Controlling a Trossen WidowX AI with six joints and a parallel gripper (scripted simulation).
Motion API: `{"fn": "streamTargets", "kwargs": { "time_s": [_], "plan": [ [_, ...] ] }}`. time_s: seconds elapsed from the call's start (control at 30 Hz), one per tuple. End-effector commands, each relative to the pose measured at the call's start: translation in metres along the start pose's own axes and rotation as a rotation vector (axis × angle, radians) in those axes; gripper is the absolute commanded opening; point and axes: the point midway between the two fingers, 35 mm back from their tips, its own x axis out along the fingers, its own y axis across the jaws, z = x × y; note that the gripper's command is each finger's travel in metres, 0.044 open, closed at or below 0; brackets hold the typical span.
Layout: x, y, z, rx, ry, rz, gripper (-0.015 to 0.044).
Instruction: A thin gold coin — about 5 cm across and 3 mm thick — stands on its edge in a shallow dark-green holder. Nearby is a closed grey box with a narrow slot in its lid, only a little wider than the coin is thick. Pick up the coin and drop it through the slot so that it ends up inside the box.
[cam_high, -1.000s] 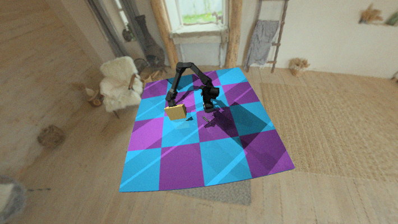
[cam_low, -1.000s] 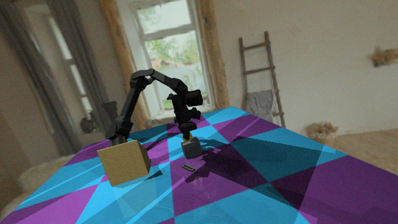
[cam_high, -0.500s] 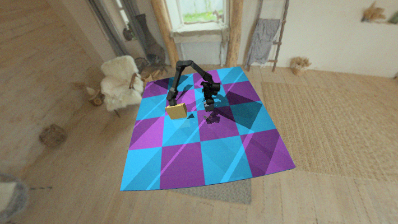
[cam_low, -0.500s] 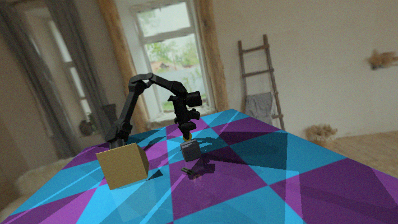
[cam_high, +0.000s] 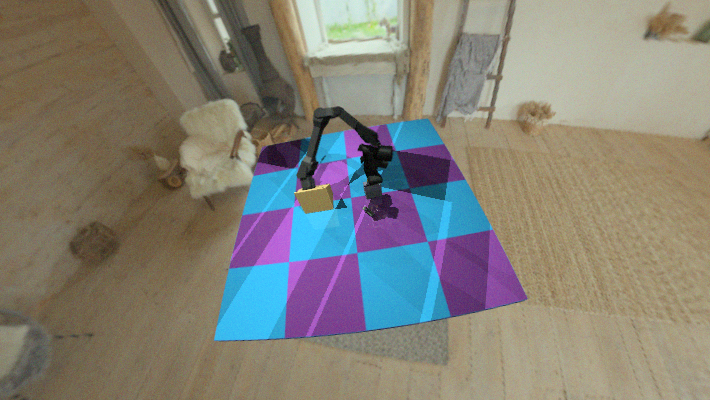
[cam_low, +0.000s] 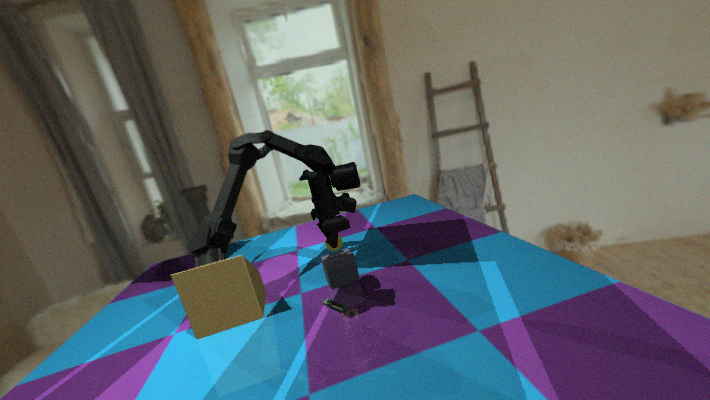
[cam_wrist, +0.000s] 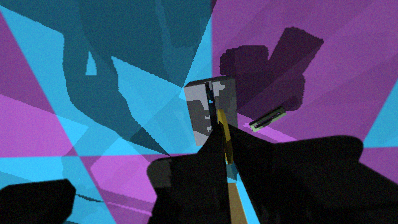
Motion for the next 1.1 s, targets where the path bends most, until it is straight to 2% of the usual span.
{"fn": "streamTargets", "kwargs": {
  "time_s": [0.0, 1.07],
  "plan": [
    [0.0001, -0.0004, 0.0, -0.003, 0.001, -0.001, 0.0],
    [0.0058, 0.0056, 0.0, 0.009, 0.002, -0.002, 0.0]
  ]
}}
